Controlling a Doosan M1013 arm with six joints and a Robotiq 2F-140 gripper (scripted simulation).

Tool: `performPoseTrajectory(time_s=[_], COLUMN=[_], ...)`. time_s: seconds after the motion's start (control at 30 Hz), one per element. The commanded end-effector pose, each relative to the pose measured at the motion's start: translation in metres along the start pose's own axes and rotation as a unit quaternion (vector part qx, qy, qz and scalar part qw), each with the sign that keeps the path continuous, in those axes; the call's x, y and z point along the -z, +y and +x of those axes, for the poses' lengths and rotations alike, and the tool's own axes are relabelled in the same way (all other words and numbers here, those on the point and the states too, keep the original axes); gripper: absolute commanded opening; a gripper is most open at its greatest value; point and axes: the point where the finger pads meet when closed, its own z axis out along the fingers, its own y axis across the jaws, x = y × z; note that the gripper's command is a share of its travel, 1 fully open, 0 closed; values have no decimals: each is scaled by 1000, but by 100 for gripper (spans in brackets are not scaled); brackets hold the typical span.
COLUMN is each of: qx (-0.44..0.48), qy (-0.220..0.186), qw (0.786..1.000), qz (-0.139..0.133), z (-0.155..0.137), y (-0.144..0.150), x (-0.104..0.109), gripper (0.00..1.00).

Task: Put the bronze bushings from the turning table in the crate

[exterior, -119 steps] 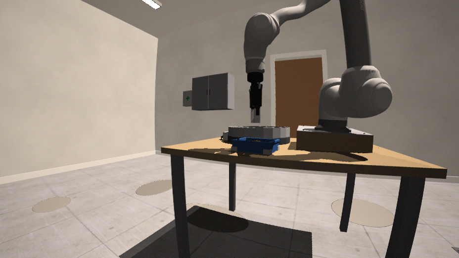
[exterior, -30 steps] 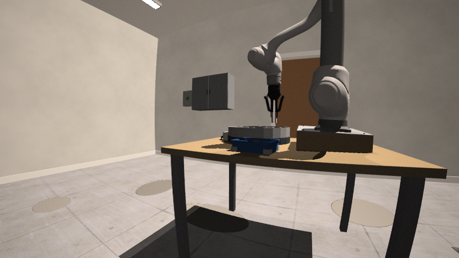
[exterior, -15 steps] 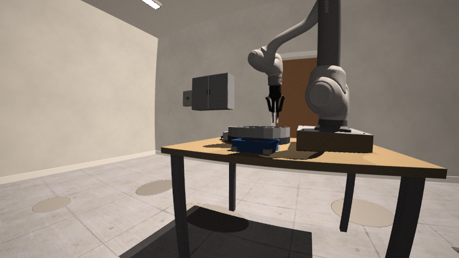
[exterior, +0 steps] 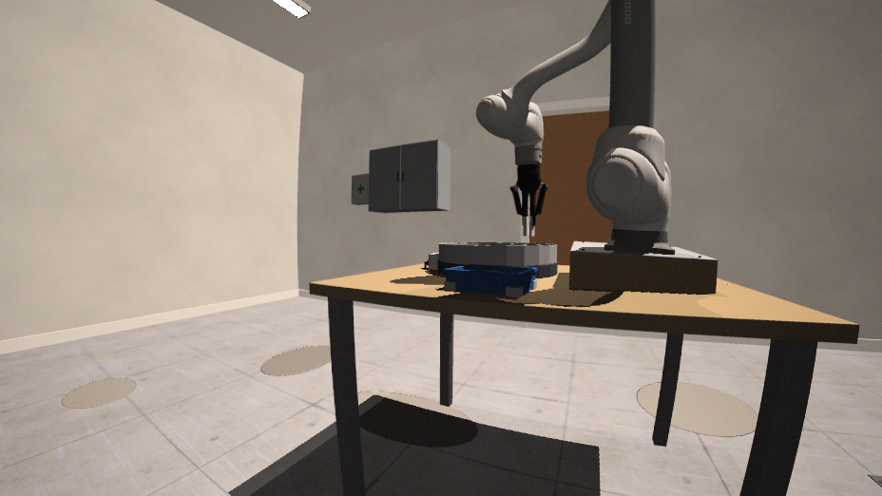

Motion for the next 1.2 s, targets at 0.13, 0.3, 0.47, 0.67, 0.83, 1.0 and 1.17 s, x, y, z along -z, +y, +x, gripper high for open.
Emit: performPoseTrajectory(time_s=[0.13,0.3,0.47,0.67,0.83,1.0,1.17], qx=[0,0,0,0,0,0,0], qy=[0,0,0,0,0,0,0], qw=[1000,1000,1000,1000,1000,1000,1000], qz=[0,0,0,0,0,0,0], z=[0,0,0,0,0,0,0], y=[0,0,0,0,-1,-1,-1], x=[0,0,0,-5,-23,-23,-23], gripper=[10,10,10,10,10,10,10])
